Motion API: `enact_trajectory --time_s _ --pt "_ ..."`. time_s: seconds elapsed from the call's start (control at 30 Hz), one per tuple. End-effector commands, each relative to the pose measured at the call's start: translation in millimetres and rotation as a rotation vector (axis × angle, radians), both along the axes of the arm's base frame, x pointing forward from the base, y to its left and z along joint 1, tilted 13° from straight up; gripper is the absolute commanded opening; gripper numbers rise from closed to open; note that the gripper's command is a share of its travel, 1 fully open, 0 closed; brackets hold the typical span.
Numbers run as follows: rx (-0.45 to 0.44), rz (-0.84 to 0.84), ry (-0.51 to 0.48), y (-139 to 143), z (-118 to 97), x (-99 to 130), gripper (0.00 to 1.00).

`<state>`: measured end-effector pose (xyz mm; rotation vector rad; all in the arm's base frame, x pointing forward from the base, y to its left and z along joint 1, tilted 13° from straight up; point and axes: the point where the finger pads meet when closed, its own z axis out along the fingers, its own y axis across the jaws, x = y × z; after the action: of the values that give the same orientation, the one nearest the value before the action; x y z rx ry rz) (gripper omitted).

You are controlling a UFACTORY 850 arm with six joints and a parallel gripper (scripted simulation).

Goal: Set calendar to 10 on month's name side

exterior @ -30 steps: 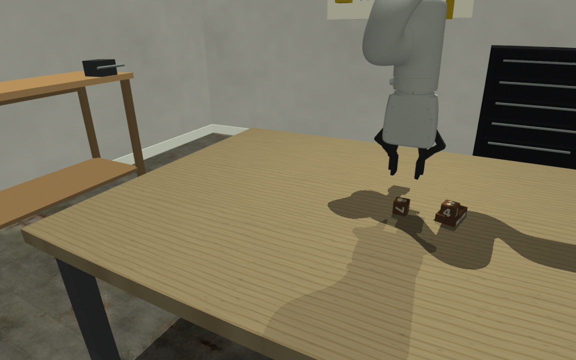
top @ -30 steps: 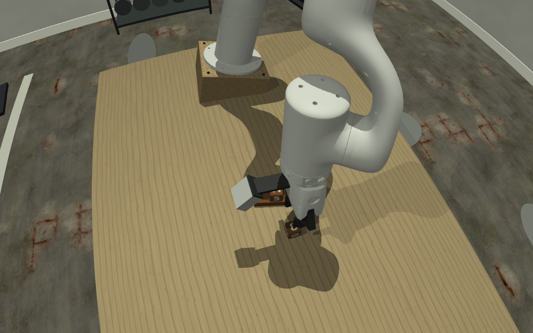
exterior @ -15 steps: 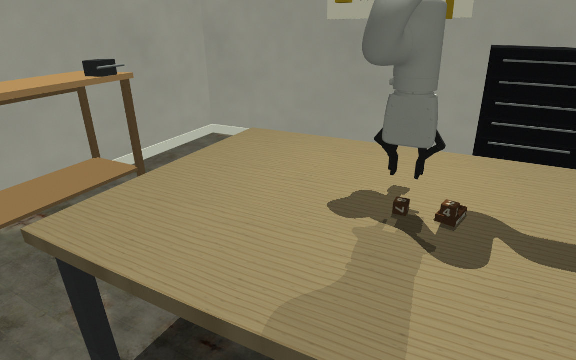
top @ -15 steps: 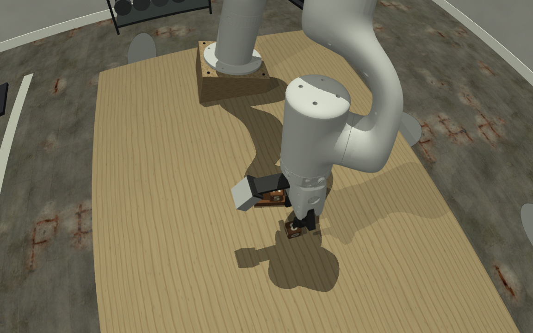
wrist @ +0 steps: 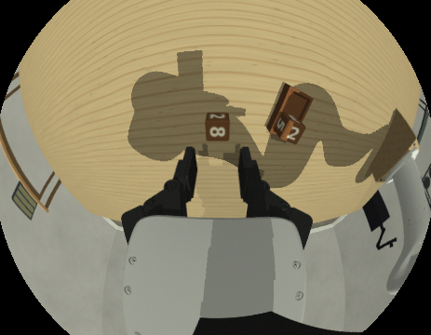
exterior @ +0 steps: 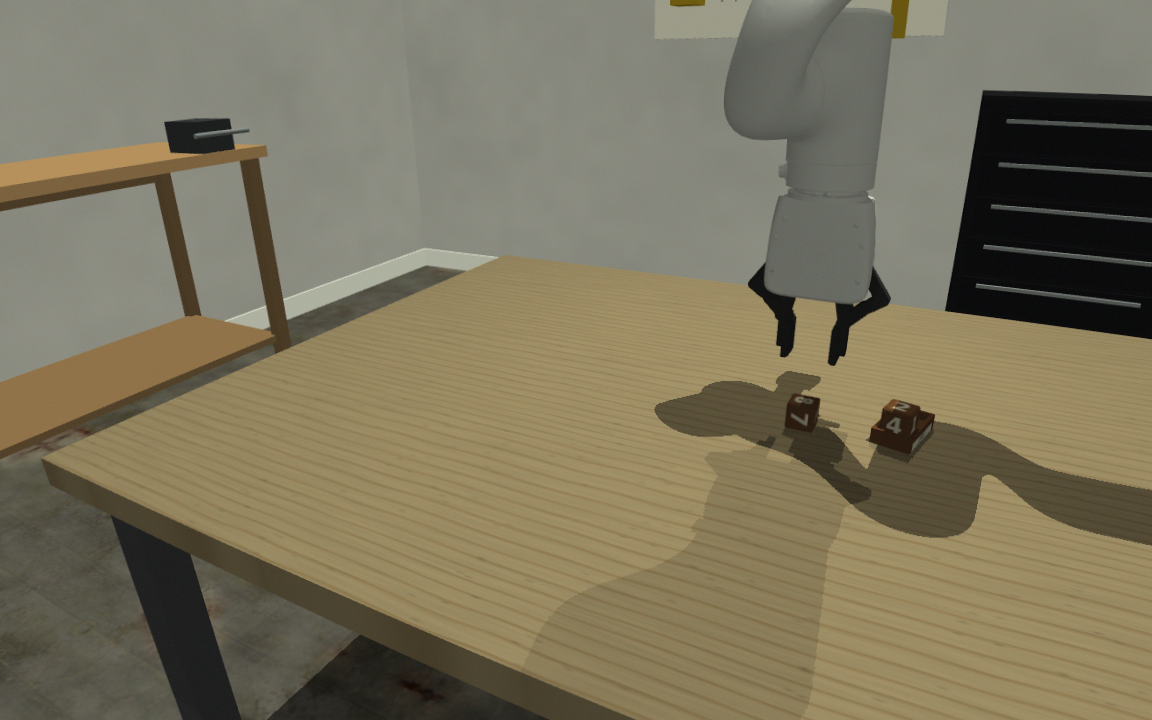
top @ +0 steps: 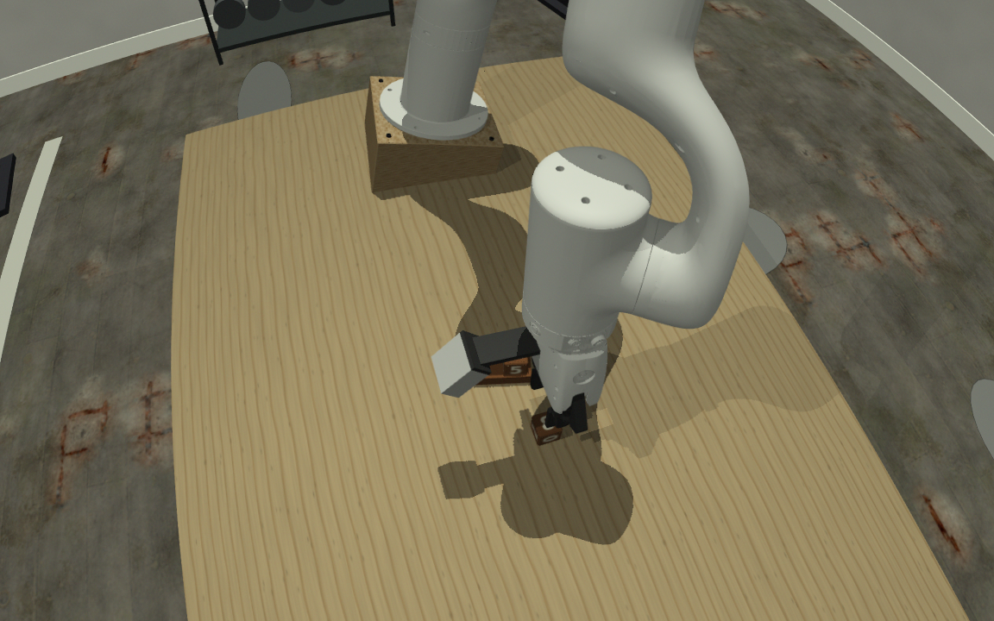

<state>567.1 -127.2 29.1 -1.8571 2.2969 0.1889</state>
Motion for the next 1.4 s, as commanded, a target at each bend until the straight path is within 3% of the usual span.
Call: enact_trajectory --time_s 0.0,0.77,1.37 --pt "-0.001 0.000 -0.002 1 -4 1 0.47" --pt "-0.001 0.000 -0.002 7 -35 3 0.47" --pt "-0.001 0.000 -0.002 9 -43 3 0.47"
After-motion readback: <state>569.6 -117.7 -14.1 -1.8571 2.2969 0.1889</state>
